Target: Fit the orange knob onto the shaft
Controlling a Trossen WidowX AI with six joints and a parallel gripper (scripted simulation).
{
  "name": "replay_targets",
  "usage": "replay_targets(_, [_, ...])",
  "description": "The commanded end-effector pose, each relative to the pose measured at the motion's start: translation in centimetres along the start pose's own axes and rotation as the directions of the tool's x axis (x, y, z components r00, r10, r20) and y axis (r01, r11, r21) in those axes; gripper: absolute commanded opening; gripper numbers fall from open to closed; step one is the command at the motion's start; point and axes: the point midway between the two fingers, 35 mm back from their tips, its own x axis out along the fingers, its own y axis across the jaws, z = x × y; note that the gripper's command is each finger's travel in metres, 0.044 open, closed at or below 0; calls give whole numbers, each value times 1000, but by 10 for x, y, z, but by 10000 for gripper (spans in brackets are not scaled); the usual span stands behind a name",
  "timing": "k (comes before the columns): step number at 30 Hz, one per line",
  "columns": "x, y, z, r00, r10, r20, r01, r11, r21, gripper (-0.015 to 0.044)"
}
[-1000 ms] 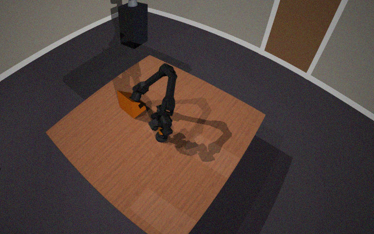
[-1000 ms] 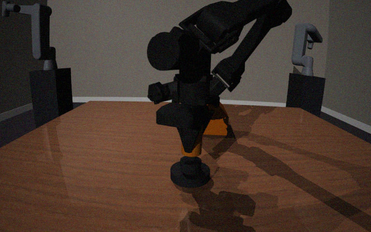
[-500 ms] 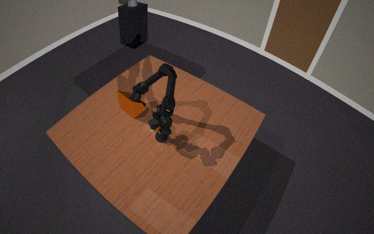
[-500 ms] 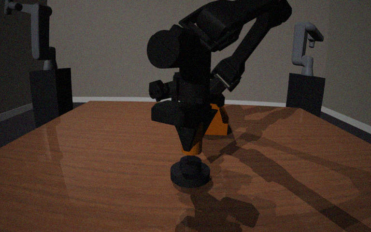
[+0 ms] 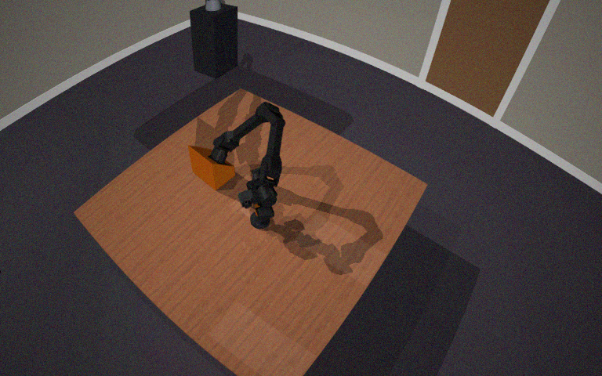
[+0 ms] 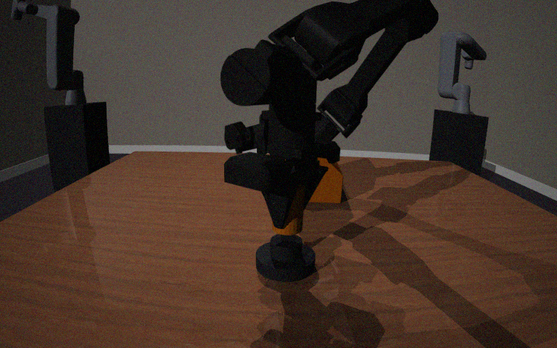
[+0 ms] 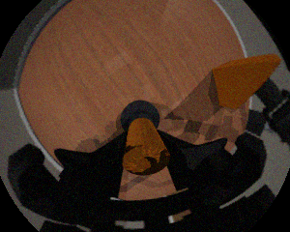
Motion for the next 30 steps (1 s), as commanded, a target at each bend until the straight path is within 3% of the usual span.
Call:
replay_targets(1, [1, 0, 0, 1000, 1, 0, -1, 1000, 5, 0])
replay_targets(19, [-4, 0, -1, 1000, 1, 0, -1, 1000, 5, 0])
replay_targets(26, [-2, 0, 0, 1000, 1, 0, -1, 979, 203, 0])
replay_targets(30, [-1, 0, 0, 1000, 1, 0, -1, 977, 213, 0])
